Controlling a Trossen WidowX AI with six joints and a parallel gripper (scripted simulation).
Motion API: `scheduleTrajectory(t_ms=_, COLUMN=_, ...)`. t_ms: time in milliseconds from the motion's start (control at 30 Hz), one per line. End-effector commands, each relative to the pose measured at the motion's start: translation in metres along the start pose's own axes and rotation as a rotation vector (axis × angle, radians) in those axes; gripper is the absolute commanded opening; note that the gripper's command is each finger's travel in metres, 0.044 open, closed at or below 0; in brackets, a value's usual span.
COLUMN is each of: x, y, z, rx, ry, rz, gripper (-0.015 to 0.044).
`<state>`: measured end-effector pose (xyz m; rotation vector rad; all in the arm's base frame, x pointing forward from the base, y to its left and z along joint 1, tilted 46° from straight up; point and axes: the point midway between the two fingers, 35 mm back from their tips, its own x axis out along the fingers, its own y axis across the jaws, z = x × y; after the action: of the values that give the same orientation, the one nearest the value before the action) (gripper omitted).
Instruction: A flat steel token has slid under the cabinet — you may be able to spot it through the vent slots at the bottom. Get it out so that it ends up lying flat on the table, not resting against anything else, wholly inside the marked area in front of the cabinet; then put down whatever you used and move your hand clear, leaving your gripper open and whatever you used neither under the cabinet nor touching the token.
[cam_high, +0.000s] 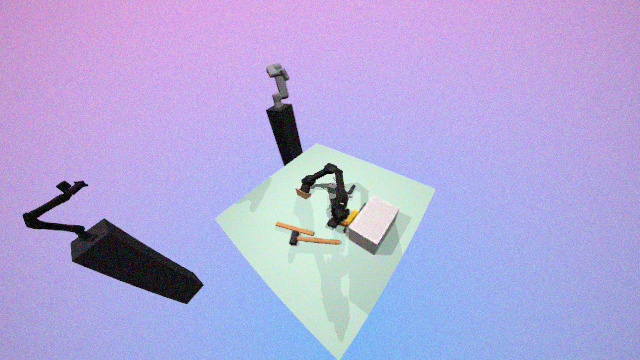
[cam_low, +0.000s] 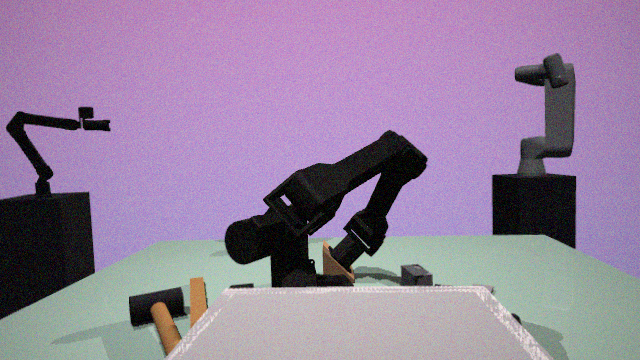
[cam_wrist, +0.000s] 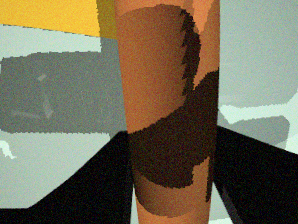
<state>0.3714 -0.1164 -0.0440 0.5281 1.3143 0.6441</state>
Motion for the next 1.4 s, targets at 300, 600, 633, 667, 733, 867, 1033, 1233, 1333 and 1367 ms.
scheduleTrajectory(t_ms=300, x=-0.001, y=-0.003, z=0.011, rx=0.009, ry=-0.003, rz=0.0, gripper=0.0)
scheduleTrajectory(t_ms=600, x=-0.001, y=-0.003, z=0.019, rx=0.009, ry=-0.003, rz=0.0, gripper=0.0)
scheduleTrajectory(t_ms=633, x=-0.001, y=-0.003, z=0.019, rx=0.008, ry=-0.003, rz=0.0, gripper=0.0)
scheduleTrajectory(t_ms=667, x=-0.001, y=-0.003, z=0.02, rx=0.008, ry=-0.004, rz=0.0, gripper=0.0)
scheduleTrajectory(t_ms=733, x=-0.001, y=-0.003, z=0.022, rx=0.008, ry=-0.004, rz=0.0, gripper=0.0)
scheduleTrajectory(t_ms=867, x=-0.001, y=-0.004, z=0.025, rx=0.008, ry=-0.004, rz=0.001, gripper=0.0)
scheduleTrajectory(t_ms=1033, x=0.0, y=-0.003, z=0.028, rx=0.008, ry=-0.004, rz=0.001, gripper=0.0)
scheduleTrajectory(t_ms=1233, x=0.001, y=0.0, z=0.031, rx=0.008, ry=-0.004, rz=0.001, gripper=0.0)
scheduleTrajectory(t_ms=1333, x=0.001, y=0.003, z=0.031, rx=0.008, ry=-0.004, rz=0.001, gripper=0.0)
scheduleTrajectory(t_ms=1367, x=0.002, y=0.004, z=0.031, rx=0.008, ry=-0.004, rz=0.001, gripper=0.0)
